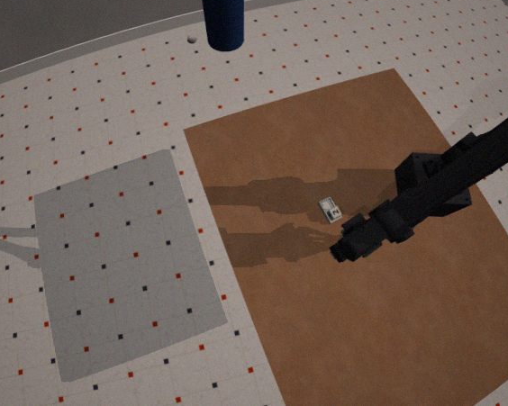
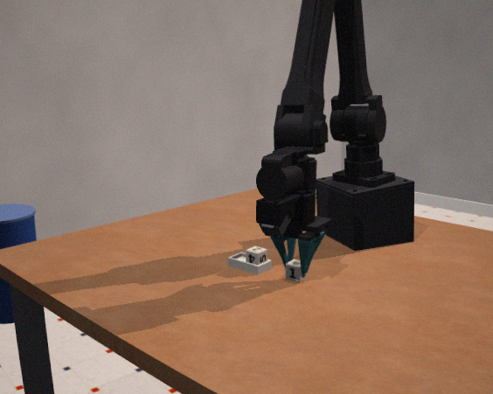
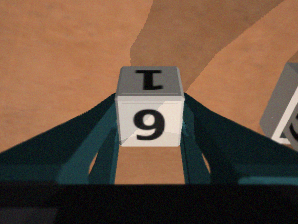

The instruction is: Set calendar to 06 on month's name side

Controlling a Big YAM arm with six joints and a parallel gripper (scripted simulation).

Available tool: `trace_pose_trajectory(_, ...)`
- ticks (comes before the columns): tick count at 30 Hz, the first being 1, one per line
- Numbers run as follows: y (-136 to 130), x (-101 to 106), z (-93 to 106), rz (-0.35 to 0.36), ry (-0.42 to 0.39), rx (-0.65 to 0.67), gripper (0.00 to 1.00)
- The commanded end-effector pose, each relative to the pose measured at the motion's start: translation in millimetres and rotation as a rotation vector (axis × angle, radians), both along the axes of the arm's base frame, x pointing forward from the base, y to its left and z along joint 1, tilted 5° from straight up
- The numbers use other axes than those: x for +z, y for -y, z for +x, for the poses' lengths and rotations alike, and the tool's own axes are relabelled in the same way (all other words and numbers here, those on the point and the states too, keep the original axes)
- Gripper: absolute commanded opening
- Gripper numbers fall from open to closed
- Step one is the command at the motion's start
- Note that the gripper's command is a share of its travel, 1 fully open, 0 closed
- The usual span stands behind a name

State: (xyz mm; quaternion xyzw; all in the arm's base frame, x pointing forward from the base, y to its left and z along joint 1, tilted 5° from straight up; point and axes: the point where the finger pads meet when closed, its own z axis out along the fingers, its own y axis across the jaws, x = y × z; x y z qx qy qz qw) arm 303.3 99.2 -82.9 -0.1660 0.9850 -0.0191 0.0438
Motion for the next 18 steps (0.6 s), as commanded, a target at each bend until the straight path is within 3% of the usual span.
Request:
trace_pose_trajectory(1,4.7,-4.0,1.8,0.0,0.003,-0.001,0.26)
trace_pose_trajectory(18,4.2,-3.7,3.0,0.001,0.005,-0.001,0.26)
